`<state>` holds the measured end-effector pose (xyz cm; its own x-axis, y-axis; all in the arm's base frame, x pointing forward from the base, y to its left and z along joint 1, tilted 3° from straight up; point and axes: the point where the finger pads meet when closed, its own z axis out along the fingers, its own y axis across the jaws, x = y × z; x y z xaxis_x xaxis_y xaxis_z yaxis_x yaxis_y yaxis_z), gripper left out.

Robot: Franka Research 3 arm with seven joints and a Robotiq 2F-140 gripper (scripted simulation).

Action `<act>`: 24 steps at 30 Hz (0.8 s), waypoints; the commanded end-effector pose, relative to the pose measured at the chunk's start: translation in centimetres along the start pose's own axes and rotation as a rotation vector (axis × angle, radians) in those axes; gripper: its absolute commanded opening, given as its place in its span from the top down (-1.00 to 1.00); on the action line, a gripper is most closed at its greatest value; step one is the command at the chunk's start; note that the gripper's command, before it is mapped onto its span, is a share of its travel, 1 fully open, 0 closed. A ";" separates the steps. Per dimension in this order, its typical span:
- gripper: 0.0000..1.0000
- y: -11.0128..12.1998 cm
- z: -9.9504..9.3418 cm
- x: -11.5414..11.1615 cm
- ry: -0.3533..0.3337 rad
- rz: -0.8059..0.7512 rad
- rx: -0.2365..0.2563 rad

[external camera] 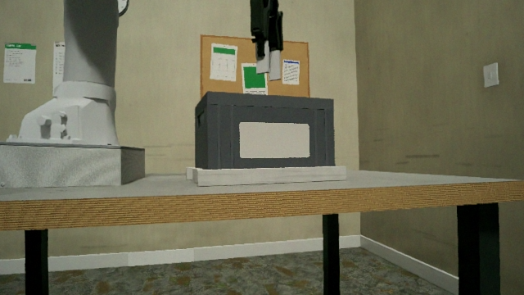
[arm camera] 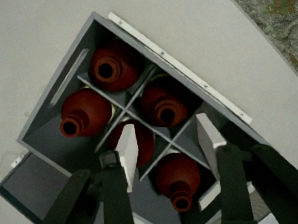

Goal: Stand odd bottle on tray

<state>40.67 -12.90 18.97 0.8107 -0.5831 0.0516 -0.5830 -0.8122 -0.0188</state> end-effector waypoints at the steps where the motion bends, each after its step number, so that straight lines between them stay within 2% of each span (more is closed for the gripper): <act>1: 0.12 0.2 -0.2 -0.3 -0.009 0.005 -0.008; 2: 0.12 0.2 -0.2 -0.3 -0.009 0.005 -0.008; 3: 0.80 0.2 -0.2 -0.3 -0.009 0.005 -0.008; 24: 0.80 0.2 -0.2 -0.3 -0.009 0.005 -0.008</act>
<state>40.26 -12.88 18.94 0.8104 -0.5845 0.0408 -0.5846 -0.8113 -0.0114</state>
